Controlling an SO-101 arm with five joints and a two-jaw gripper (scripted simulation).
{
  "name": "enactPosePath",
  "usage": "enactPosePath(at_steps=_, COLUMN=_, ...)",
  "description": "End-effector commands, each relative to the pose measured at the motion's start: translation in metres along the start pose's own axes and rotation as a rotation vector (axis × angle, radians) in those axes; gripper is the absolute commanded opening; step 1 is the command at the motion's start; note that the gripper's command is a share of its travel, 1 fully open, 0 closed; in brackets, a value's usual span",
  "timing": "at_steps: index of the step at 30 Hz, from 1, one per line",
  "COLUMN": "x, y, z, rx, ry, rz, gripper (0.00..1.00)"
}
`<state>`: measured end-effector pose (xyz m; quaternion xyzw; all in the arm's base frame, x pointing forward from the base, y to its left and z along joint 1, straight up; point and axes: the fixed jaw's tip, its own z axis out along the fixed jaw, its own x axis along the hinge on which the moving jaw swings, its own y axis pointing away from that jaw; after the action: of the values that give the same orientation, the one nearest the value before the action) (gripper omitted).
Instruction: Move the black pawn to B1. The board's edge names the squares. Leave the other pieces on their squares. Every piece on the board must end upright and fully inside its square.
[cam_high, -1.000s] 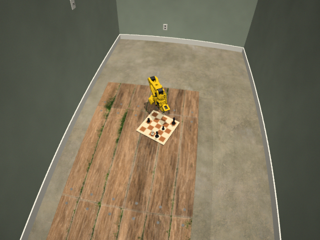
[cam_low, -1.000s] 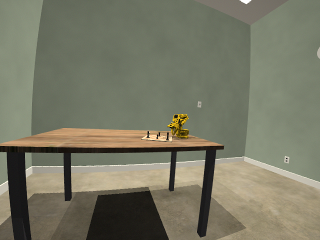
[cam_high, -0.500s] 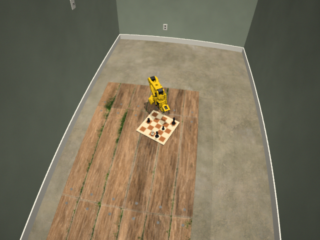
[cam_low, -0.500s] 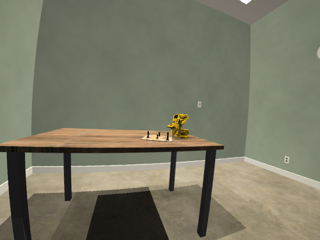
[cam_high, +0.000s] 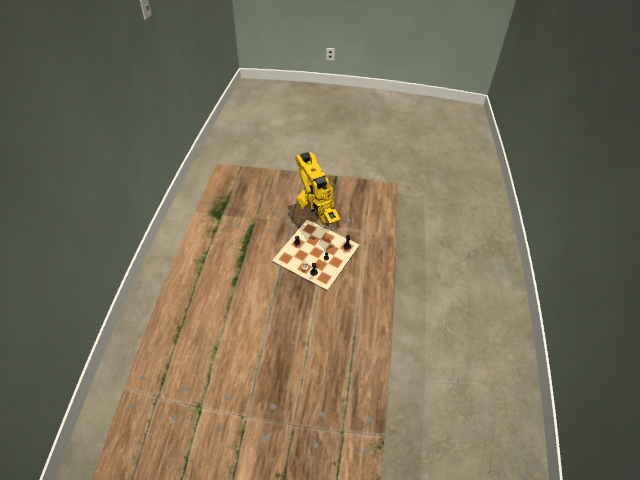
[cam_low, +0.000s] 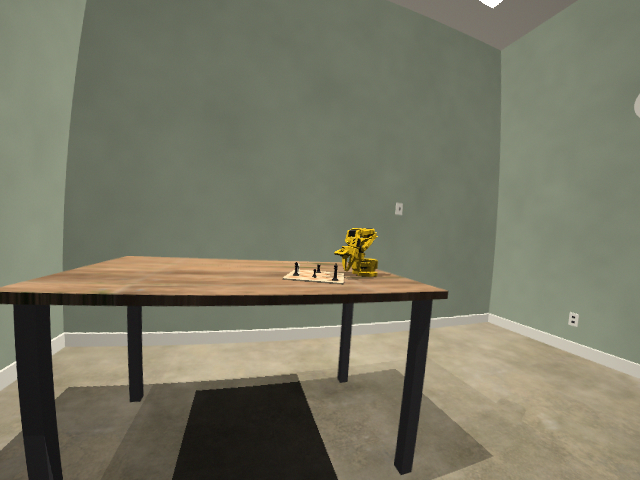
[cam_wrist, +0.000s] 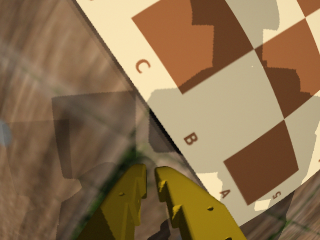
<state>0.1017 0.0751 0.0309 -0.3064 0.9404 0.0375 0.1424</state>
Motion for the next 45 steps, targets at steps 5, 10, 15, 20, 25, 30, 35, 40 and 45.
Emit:
enactPosePath(at_steps=5, x=0.004, y=0.001, z=0.003, rx=-0.004, ry=0.019, rz=-0.015, gripper=0.0)
enactPosePath(at_steps=10, x=0.004, y=0.001, z=0.003, rx=-0.004, ry=0.019, rz=-0.015, gripper=0.0)
enactPosePath(at_steps=15, x=0.003, y=0.001, z=0.001, rx=-0.004, ry=0.019, rz=-0.015, gripper=0.0)
enactPosePath(at_steps=20, x=0.001, y=0.001, z=-0.005, rx=-0.004, ry=0.019, rz=-0.015, gripper=0.0)
enactPosePath(at_steps=25, x=-0.004, y=0.001, z=-0.022, rx=-0.004, ry=0.019, rz=-0.015, gripper=0.0)
enactPosePath(at_steps=30, x=-0.009, y=0.001, z=-0.043, rx=-0.004, ry=0.019, rz=-0.015, gripper=0.0)
enactPosePath(at_steps=35, x=-0.012, y=0.0, z=-0.053, rx=-0.004, ry=0.019, rz=-0.015, gripper=0.0)
enactPosePath(at_steps=40, x=-0.015, y=0.0, z=-0.063, rx=-0.004, ry=0.019, rz=-0.015, gripper=0.0)
enactPosePath(at_steps=45, x=-0.016, y=0.0, z=-0.064, rx=-0.004, ry=0.019, rz=-0.015, gripper=0.0)
